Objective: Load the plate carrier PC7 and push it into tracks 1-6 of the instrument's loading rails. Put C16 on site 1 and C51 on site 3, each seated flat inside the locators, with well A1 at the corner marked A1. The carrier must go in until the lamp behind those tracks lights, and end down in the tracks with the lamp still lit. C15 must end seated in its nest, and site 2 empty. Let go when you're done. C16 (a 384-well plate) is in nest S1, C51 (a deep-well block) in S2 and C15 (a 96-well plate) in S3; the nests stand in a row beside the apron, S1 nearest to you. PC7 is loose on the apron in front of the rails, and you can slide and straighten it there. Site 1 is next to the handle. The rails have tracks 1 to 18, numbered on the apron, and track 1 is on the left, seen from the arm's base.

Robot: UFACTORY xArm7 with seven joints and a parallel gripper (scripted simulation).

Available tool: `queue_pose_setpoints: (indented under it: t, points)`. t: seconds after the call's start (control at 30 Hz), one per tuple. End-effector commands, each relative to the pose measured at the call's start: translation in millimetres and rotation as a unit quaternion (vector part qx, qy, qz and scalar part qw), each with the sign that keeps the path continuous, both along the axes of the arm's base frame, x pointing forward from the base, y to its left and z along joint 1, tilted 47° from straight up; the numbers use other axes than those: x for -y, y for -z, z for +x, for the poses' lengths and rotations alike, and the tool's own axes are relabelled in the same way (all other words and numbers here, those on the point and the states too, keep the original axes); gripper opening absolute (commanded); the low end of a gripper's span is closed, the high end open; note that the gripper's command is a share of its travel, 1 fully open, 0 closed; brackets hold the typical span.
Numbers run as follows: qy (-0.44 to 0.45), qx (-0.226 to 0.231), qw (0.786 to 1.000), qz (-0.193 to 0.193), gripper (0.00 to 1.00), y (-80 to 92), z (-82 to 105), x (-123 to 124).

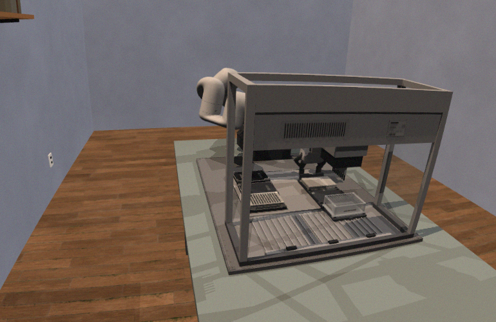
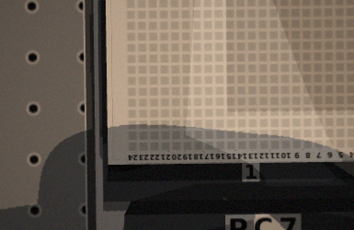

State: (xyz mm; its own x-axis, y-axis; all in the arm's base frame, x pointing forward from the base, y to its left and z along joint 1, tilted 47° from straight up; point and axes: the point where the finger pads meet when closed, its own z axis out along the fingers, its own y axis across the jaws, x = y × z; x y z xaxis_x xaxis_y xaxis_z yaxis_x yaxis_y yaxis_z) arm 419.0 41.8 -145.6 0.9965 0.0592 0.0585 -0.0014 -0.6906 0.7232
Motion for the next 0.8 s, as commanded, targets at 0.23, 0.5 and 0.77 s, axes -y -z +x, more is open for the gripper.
queue_pose_setpoints:
  t: [0.23,0.5,0.77]
  points:
    - [-0.001,0.001,1.000,0.001,0.82,-1.3,10.6,-2.8]
    - [-0.001,0.001,1.000,0.001,0.82,-1.8,18.6,-3.3]
    - [-0.001,0.001,1.000,0.001,0.82,-2.2,24.6,-3.7]
